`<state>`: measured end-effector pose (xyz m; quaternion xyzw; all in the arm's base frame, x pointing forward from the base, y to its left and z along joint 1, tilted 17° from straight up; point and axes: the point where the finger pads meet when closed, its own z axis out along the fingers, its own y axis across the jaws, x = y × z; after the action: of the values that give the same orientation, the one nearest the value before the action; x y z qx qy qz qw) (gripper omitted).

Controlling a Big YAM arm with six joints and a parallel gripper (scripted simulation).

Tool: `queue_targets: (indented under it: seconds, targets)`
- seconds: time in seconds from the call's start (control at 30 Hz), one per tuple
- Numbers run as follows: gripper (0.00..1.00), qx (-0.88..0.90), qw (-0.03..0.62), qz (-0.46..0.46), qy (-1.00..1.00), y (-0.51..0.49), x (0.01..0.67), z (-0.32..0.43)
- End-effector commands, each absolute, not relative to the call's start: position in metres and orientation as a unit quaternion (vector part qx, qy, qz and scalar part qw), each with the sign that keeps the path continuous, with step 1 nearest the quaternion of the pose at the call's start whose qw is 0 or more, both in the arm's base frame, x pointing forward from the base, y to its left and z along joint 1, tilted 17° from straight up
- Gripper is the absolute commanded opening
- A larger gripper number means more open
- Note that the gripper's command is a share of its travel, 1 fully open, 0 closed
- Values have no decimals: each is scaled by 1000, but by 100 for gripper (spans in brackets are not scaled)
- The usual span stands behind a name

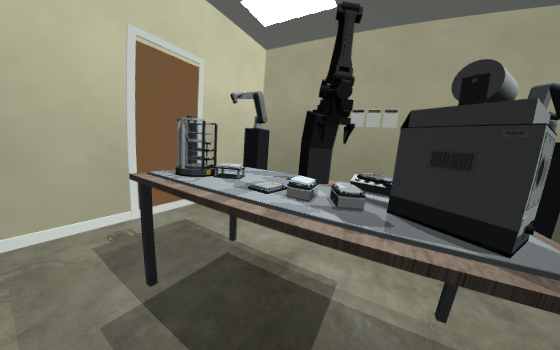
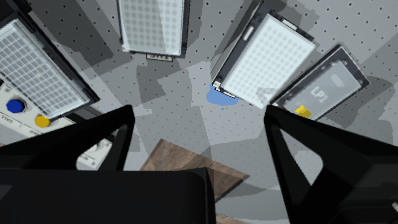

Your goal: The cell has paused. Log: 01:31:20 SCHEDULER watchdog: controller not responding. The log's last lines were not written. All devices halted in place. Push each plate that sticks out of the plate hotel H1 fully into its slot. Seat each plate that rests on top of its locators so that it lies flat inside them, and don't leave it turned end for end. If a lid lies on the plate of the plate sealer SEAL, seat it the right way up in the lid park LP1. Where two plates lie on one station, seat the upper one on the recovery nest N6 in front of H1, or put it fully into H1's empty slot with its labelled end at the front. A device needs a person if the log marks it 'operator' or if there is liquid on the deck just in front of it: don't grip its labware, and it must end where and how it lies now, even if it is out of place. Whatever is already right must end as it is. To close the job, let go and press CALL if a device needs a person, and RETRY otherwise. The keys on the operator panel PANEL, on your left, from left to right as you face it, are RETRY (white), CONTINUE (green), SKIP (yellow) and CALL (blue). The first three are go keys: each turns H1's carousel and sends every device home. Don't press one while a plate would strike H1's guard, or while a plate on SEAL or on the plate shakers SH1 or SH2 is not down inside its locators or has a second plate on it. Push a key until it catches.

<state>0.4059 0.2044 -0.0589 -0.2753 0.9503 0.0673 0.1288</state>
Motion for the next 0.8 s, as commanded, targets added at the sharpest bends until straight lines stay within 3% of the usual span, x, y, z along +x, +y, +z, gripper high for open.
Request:
queue_targets:
  seconds: [0.0,0.43,0.77]
  targets:
    - [100,-266,133,70,952,219,401,-49]
    - [100,-266,139,72,951,255,398,-42]
    - [100,-400,143,52,904,269,369,-49]
